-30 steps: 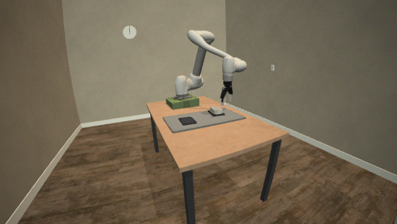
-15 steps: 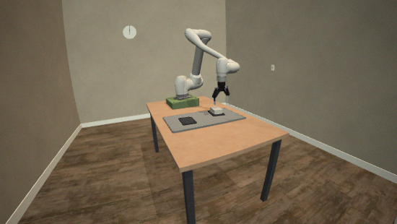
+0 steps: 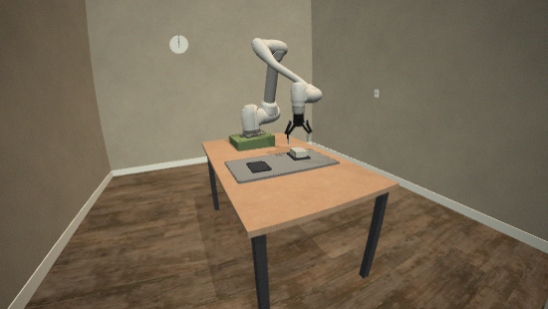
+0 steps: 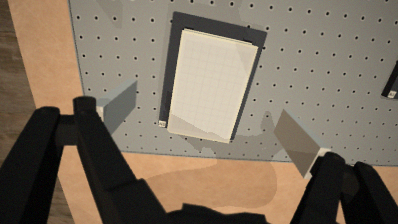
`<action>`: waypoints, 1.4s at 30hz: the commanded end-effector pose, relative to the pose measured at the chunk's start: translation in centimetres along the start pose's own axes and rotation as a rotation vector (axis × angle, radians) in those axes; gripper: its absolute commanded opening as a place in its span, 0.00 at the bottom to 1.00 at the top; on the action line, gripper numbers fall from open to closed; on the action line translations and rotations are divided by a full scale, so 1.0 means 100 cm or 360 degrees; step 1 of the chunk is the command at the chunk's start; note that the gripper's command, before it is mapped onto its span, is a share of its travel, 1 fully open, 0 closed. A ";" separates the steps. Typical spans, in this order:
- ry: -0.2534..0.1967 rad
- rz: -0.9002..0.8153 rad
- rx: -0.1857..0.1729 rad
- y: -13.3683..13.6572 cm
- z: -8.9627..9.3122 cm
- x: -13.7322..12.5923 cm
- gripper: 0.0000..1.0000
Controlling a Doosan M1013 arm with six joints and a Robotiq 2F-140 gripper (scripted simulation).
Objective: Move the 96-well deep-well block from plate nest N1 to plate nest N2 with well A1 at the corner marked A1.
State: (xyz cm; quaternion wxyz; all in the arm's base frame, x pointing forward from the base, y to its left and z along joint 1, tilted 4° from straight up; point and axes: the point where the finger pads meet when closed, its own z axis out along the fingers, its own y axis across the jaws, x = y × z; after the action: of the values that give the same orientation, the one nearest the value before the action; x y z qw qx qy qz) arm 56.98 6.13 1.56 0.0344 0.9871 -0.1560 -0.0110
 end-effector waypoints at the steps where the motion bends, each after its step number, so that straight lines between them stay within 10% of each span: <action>1: 0.0002 0.0003 -0.0001 0.000 0.000 -0.001 1.00; 42: 0.0002 0.0003 -0.0001 0.000 0.045 -0.001 1.00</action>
State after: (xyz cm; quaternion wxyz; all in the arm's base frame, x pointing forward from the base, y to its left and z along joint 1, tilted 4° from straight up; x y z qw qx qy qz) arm 56.75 5.83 -2.76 0.0349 0.9869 -0.1569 -0.0103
